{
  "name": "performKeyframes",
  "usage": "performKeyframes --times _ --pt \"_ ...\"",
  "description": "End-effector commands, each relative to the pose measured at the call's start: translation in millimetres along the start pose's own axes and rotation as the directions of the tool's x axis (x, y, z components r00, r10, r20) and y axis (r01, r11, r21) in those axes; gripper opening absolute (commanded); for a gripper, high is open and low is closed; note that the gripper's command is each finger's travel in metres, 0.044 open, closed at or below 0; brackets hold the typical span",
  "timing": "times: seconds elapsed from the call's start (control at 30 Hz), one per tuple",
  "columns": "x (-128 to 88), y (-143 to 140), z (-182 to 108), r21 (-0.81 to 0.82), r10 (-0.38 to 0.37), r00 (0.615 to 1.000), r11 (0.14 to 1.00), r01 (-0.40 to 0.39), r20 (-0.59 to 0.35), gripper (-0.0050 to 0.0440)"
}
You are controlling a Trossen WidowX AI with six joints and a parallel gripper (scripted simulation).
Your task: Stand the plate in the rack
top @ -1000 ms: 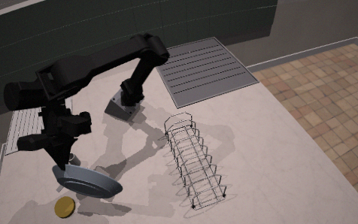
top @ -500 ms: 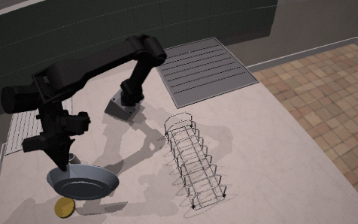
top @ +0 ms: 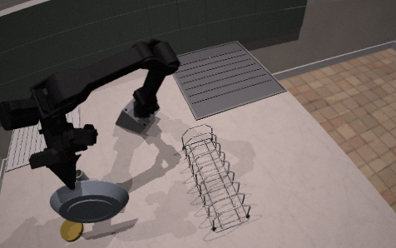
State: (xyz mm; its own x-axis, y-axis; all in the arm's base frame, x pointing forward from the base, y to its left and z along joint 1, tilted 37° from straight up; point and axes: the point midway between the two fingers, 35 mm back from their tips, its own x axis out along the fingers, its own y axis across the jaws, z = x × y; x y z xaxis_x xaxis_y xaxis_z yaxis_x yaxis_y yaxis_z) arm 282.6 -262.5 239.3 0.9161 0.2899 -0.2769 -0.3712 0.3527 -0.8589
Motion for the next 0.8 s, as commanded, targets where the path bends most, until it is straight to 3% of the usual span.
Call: performKeyframes --times 0.0,0.77 --pt "-5.7 -9.6 0.2 -0.033 -0.017 1.000 0.999 0.017 0.000 0.0000" --pt "-0.5 -1.4 0.9 -0.008 0.000 1.000 1.000 0.000 0.003 0.0000"
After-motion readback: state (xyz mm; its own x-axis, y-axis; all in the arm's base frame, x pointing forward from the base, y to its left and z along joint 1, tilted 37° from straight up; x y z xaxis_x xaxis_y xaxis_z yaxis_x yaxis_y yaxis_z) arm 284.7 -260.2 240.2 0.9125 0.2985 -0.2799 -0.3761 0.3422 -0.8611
